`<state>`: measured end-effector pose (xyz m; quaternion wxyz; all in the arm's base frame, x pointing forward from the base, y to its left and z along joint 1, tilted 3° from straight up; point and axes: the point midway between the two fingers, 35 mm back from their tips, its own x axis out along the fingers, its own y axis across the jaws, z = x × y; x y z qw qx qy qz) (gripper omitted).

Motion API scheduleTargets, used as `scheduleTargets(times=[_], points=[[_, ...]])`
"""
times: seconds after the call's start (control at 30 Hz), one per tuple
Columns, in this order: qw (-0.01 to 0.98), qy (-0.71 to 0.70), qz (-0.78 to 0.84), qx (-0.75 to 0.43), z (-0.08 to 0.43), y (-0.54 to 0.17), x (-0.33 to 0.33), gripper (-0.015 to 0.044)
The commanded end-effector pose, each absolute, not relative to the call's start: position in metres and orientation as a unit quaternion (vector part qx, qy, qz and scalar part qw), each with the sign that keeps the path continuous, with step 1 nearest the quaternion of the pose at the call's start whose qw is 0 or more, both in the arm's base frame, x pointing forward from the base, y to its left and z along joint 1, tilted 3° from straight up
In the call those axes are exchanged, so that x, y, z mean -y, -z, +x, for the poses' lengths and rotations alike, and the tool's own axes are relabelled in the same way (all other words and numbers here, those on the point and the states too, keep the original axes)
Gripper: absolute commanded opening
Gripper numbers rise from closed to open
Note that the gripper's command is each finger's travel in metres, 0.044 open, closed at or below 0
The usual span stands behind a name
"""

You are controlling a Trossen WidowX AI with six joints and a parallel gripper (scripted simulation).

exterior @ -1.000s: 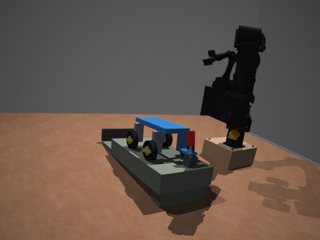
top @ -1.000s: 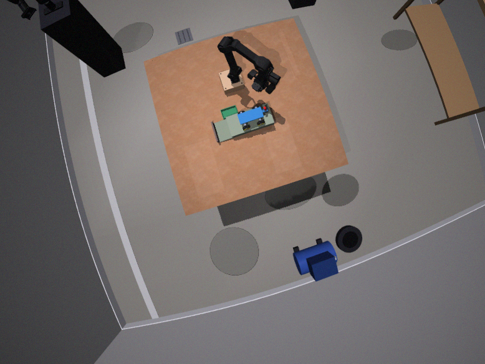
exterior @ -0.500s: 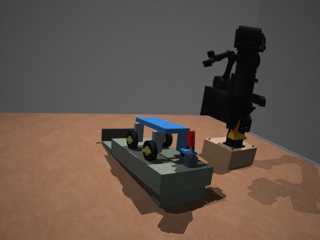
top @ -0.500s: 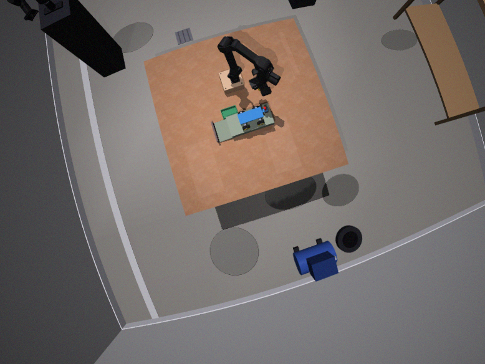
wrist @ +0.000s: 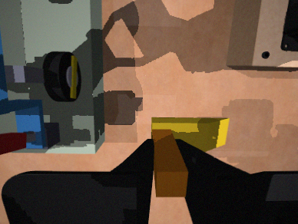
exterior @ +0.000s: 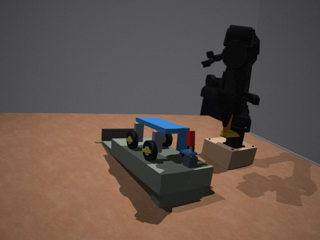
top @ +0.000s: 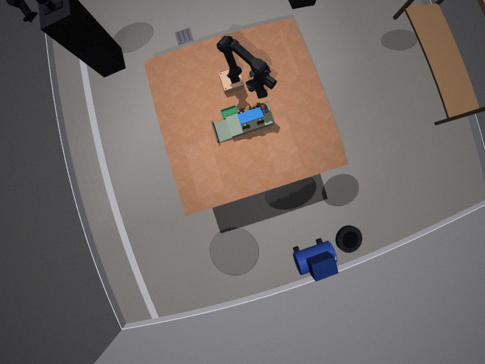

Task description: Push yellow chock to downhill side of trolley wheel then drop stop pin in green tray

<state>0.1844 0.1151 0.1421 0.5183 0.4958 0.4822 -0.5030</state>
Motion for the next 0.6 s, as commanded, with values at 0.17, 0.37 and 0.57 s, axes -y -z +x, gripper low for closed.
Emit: scheduleTargets(times=[0.17, 0.37, 0.57], points=[[0.518, 0.506, 0.494, -0.481, 0.193, -0.142, -0.086, 0.0], [0.519, 0.506, 0.494, -0.48, 0.2, -0.142, -0.066, 0.0], [0.52, 0.506, 0.494, -0.479, 0.206, -0.142, -0.045, 0.0]])
